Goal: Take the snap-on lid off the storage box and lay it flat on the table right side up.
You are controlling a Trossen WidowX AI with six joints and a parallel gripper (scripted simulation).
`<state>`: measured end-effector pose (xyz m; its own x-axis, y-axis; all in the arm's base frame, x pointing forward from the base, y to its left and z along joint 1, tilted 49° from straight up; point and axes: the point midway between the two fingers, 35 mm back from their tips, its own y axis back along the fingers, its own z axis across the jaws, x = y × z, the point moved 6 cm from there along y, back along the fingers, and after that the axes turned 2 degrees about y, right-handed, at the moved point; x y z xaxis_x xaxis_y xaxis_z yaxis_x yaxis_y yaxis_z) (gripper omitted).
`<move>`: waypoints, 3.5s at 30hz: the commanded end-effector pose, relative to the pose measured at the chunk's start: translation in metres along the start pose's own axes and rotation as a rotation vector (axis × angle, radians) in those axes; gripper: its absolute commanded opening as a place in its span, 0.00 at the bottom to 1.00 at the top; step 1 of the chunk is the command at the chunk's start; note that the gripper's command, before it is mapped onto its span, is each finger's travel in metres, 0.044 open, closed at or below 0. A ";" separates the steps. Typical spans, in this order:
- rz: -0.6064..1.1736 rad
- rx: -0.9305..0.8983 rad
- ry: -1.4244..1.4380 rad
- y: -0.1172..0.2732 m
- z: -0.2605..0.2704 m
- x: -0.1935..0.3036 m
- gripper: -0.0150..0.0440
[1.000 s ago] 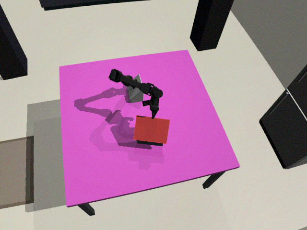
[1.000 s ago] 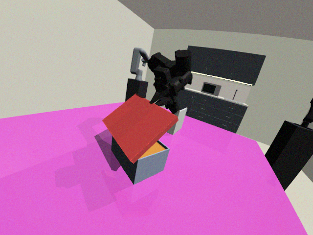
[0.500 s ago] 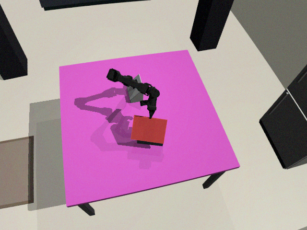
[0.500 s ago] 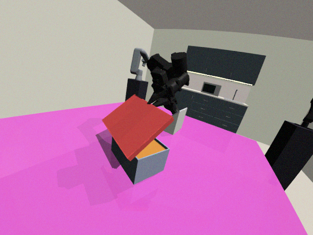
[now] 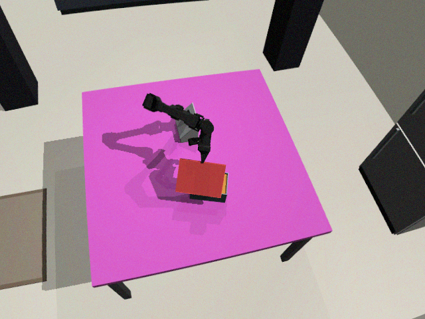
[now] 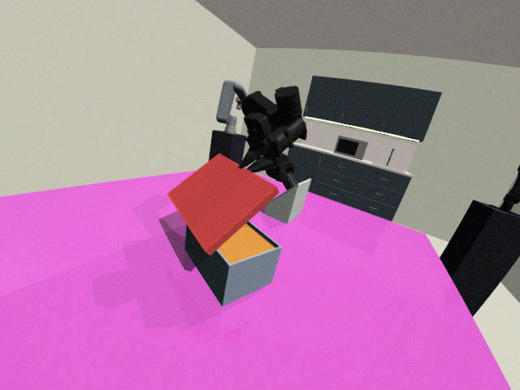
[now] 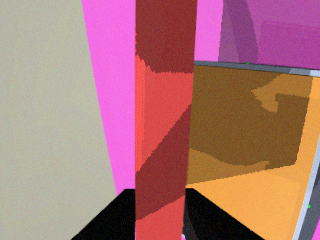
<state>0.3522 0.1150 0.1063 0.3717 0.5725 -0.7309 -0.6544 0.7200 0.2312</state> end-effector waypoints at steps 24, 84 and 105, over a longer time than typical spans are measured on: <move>0.008 -0.009 -0.013 0.007 -0.002 -0.057 0.25; 0.007 -0.008 -0.007 0.015 -0.016 -0.175 0.25; 0.006 -0.008 -0.006 0.018 -0.020 -0.217 0.25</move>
<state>0.2505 -0.0017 0.2460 0.3650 0.5688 -0.7370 -0.6492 0.7229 0.2365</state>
